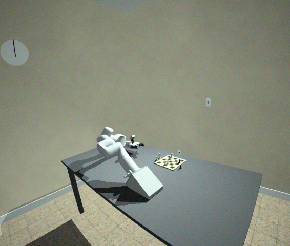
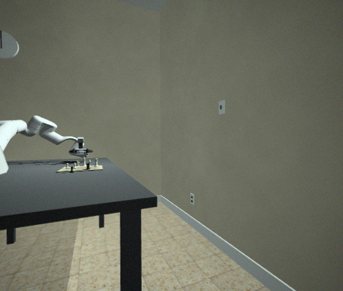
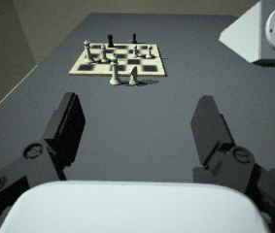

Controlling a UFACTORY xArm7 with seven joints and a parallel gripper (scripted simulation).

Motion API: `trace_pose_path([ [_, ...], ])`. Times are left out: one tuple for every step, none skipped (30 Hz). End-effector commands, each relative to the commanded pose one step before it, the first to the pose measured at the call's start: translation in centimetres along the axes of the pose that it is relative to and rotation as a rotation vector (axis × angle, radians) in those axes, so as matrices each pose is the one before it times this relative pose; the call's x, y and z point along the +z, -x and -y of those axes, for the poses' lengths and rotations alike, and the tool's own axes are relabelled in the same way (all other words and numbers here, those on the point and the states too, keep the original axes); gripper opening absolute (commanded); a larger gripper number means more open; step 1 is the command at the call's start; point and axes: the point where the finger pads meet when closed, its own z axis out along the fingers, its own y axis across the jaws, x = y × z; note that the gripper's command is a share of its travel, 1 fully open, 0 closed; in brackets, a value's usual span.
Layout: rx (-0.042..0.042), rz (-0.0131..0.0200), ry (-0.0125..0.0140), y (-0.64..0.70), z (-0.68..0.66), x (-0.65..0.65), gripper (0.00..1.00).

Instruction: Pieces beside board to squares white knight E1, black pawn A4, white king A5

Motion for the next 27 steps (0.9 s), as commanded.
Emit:
trace_pose_path([
  [0.01208,0.00021,0.00008,-0.177,0.069,-0.061,1.0],
  [0.0,0.0,0.0,0.0,0.0,0.0,1.0],
  [0.0,0.0,0.0,0.0,0.0,0.0,1.0],
  [0.0,0.0,0.0,0.0,0.0,0.0,1.0],
  [0.00338,-0.00075,-0.00028,0.005,-0.002,-0.024,1.0],
  [0.00231,-0.00051,-0.00019,0.004,-0.001,-0.016,1.0],
  [0.0,0.0,0.0,0.0,0.0,0.0,1.0],
  [0.0,0.0,0.0,0.0,0.0,0.0,1.0],
  [0.0,0.0,0.0,0.0,0.0,0.0,1.0],
  [0.00143,-0.00032,-0.00012,0.002,-0.001,-0.01,1.0],
  [0.00075,-0.00017,-0.00006,0.001,0.0,-0.005,1.0],
  [0.00028,-0.00006,-0.00002,0.0,0.0,-0.002,1.0],
  [0.00004,-0.00001,0.0,0.0,0.0,0.0,1.0],
  [0.0,0.0,0.0,0.0,0.0,0.0,1.0],
  [0.0,0.0,0.0,0.0,0.0,0.0,1.0],
  [0.0,0.0,0.0,0.0,0.0,0.0,1.0],
  [0.0,0.0,0.0,0.0,0.0,0.0,1.0],
  [0.0,0.0,0.0,0.0,0.0,0.0,1.0],
  [0.0,0.0,0.0,0.0,0.0,0.0,1.0],
  [0.0,0.0,0.0,0.0,0.0,0.0,1.0],
  [0.0,0.0,0.0,0.0,0.0,0.0,1.0],
  [0.0,0.0,0.0,0.0,0.0,0.0,1.0],
  [0.0,0.0,0.0,0.0,0.0,0.0,1.0],
  [0.0,0.0,0.0,0.0,0.0,0.0,1.0],
  [0.0,0.0,0.0,0.0,0.0,0.0,1.0],
  [0.0,0.0,0.0,0.0,0.0,0.0,1.0],
  [0.0,0.0,0.0,0.0,0.0,0.0,1.0],
])
